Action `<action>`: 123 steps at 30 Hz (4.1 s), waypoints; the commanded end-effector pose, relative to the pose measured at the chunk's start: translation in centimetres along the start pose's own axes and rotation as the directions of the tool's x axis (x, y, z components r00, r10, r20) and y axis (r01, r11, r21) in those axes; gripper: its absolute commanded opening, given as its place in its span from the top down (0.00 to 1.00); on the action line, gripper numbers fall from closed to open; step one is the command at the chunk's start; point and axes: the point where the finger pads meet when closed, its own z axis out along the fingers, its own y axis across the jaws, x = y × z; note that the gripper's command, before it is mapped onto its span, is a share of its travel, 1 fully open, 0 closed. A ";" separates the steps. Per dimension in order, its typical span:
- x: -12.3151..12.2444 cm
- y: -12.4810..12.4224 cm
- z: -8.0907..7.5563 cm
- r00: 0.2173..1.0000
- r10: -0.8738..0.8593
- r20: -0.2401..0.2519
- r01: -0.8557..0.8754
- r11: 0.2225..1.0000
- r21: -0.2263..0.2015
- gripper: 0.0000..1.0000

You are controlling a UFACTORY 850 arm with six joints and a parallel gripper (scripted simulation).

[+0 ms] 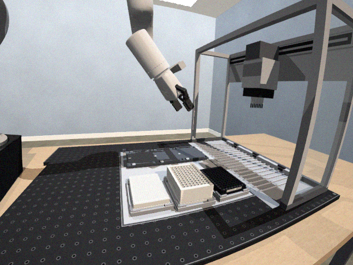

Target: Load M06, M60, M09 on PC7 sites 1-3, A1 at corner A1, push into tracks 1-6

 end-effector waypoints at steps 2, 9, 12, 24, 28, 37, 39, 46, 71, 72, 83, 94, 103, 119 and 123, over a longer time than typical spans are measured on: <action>-0.7 1.9 0.6 0.991 -0.119 0.060 0.120 0.993 -0.003 0.00; -1.9 4.6 1.2 0.953 -0.273 0.130 0.272 0.962 0.028 0.00; -2.1 5.0 1.2 0.943 -0.302 0.142 0.300 0.953 0.037 0.00; -4.5 9.7 1.6 0.797 -0.559 0.228 0.536 0.829 0.159 0.00; -4.8 10.4 1.6 0.771 -0.593 0.234 0.564 0.805 0.181 0.00; -6.8 14.1 1.2 0.603 -0.763 0.235 0.693 0.646 0.320 0.00; -7.3 14.9 1.0 0.563 -0.794 0.228 0.713 0.607 0.351 0.00; -8.5 17.0 0.5 0.461 -0.867 0.192 0.753 0.496 0.432 0.00; -12.1 22.8 -1.8 0.192 -0.981 0.000 0.779 0.152 0.609 0.00; -12.1 22.8 -1.8 0.192 -0.981 0.000 0.779 0.152 0.609 0.00; -12.4 22.7 -1.4 0.192 -0.981 0.000 0.779 0.152 0.609 0.00; -13.5 22.5 0.0 0.192 -0.981 0.000 0.779 0.152 0.609 0.00; -14.2 22.3 0.9 0.192 -0.981 0.000 0.779 0.152 0.609 0.00; -15.5 22.1 2.8 0.192 -0.981 0.000 0.779 0.152 0.609 0.00; -15.9 22.0 3.3 0.192 -0.981 0.000 0.779 0.152 0.609 0.00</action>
